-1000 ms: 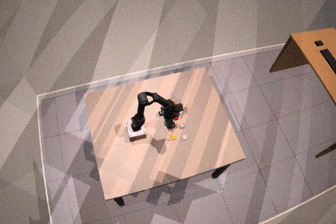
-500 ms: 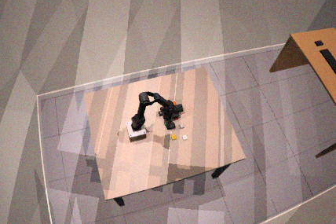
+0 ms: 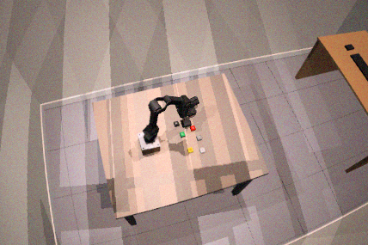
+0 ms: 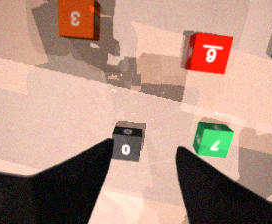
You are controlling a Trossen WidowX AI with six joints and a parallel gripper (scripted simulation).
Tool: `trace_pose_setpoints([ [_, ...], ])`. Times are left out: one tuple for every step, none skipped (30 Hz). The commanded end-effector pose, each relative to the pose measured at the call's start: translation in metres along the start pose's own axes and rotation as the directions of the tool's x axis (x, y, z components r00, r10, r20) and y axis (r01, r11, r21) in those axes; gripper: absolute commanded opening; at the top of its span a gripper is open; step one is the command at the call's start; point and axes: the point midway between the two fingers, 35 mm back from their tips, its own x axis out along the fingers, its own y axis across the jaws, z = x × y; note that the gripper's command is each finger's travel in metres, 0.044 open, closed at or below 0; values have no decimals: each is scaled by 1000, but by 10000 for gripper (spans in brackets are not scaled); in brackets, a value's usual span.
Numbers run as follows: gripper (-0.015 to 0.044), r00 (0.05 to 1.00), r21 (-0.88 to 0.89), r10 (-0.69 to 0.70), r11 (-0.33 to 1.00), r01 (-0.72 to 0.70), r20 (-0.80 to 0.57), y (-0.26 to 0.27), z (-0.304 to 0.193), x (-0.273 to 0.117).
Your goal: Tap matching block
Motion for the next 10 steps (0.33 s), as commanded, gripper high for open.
trace_pose_setpoints([
  [309,1000,-5,2,1000,-2,4,52,-3,-22],
  [335,1000,-5,3,1000,-3,4,67,-7,-29],
  [361,1000,-5,5,1000,-5,4,81,-11,-35],
  [387,1000,-4,7,1000,-7,4,95,-16,-42],
  [400,1000,-4,8,1000,-8,4,106,-21,-47],
  [400,1000,-4,9,1000,-9,5,113,-24,-50],
  [400,1000,-4,9,1000,-9,5,115,-25,-52],
  [400,1000,-4,9,1000,-9,5,115,-25,-52],
  [400,1000,-4,9,1000,-9,5,115,-25,-52],
  [400,1000,-4,9,1000,-9,5,115,-25,-52],
])
